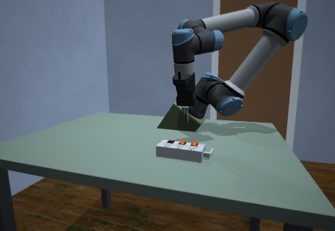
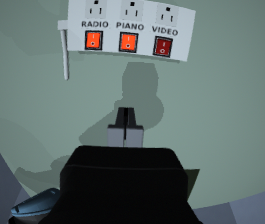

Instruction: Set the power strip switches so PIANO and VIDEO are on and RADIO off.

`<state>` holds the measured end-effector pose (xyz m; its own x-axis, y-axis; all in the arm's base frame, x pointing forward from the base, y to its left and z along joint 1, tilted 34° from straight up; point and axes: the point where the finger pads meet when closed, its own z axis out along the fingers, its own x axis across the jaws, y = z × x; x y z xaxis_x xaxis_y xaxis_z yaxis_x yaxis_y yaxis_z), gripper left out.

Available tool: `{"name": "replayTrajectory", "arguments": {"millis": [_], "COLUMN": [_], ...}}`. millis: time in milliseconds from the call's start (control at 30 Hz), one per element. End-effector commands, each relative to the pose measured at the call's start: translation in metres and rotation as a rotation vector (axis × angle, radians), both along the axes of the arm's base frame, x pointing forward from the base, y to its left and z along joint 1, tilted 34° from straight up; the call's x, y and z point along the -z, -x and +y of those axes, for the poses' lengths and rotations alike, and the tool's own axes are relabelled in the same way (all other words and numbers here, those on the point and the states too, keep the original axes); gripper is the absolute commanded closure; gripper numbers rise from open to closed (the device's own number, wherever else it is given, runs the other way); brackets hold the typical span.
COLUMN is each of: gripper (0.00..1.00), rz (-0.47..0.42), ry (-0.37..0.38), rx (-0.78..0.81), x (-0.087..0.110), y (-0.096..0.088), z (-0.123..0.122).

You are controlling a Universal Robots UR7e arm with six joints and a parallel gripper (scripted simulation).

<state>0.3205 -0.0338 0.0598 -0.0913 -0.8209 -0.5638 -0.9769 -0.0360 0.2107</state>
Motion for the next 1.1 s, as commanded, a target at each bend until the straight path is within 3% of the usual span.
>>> {"name": "replayTrajectory", "arguments": {"millis": [0,667,767,900,1067], "gripper": [1.00,1.00,1.00,1.00,1.00], "rz": [-0.002,-0.002,0.002,0.002,0.002], "ry": [0.004,0.003,-0.001,-0.001,-0.001], "rx": [0.000,0.000,-0.001,-0.001,-0.001], "x": [-0.001,-0.001,0.014,0.054,0.068], "y": [-0.001,-0.001,-0.003,-0.007,-0.008], "z": [-0.001,-0.001,0.009,0.035,0.047]}}
